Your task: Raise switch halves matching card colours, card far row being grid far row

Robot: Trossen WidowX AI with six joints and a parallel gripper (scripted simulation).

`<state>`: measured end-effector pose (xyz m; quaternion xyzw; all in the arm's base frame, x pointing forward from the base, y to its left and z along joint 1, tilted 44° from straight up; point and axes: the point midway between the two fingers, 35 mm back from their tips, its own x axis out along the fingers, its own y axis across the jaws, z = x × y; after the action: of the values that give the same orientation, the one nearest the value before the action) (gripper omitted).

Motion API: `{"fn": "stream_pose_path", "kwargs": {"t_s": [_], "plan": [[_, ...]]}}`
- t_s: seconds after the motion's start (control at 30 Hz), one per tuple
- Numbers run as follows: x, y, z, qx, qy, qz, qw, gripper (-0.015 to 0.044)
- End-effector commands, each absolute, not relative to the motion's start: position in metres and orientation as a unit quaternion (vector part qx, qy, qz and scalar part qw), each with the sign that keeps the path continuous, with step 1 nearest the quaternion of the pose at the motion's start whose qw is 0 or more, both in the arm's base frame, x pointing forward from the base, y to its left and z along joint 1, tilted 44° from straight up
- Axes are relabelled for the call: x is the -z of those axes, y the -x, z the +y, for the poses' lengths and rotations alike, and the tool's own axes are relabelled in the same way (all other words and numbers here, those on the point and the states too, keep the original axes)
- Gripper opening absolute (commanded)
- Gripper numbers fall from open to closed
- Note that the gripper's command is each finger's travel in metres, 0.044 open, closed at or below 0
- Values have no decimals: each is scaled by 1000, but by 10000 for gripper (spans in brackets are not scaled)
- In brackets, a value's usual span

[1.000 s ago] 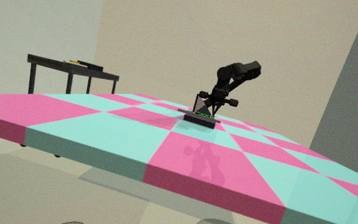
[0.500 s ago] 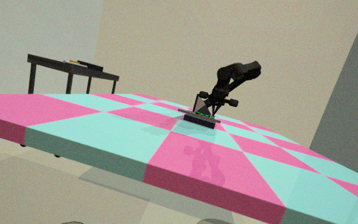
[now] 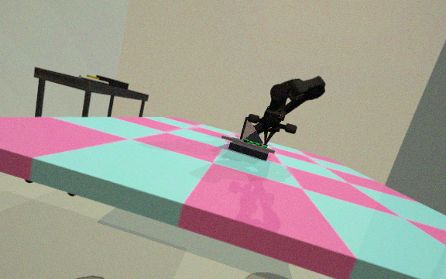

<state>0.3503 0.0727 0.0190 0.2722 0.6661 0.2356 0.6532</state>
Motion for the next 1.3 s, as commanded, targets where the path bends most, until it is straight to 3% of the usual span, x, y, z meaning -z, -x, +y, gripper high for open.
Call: {"fn": "stream_pose_path", "kwargs": {"t_s": [0.0, 0.87, 1.07, 1.27], "plan": [[-18, -350, 74, -236, -275, 666, 652, 0], [-16, -350, 76, -236, -275, 666, 652, 0], [-62, -353, 33, -238, -271, 675, 644, 0], [-62, -353, 29, -238, -271, 675, 643, 0]]}}
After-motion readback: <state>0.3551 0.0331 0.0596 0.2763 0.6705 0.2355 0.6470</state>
